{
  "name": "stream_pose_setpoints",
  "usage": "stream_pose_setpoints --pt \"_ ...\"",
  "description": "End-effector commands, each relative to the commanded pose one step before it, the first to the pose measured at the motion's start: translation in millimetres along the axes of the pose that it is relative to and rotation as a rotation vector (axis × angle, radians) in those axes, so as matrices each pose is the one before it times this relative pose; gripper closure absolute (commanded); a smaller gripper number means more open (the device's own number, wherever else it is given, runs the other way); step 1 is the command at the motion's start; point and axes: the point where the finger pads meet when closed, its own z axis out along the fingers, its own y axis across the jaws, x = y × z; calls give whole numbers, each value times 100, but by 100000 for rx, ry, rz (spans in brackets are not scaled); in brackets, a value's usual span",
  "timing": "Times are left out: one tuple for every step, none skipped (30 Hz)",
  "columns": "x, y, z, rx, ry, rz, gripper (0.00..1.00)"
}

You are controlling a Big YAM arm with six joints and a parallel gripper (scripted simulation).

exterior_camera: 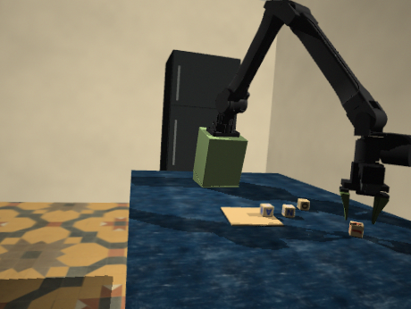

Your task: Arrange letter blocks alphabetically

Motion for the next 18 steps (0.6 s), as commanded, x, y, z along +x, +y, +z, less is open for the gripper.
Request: stream_pose_setpoints --pt "-1706 980 1197 -1889 -1464 550 37" --pt "10 -17 239 17 8 -1 37" --pt "11 -17 235 17 8 7 37" --pt "26 -41 236 61 36 4 37" --pt "82 -125 261 211 130 -10 37" --pt "-12 17 182 -40 -28 15 37" --pt "-62 91 131 -174 -111 24 37" --pt "7 -11 156 10 7 4 37" --pt "0 0 0 0 0 0 37" --pt "0 0 0 0 0 0 37" --pt "196 -313 149 1150 709 31 37" --pt "-105 164 90 -593 -373 9 37" --pt "-65 105 84 -445 -276 0 37" --pt "2 -2 61 -6 -1 -6 37" --pt "52 -82 40 324 205 -12 37" --pt "15 -24 22 91 58 5 37" --pt "-4 6 11 -37 -25 11 37" --pt "212 -319 140 567 354 -44 37"
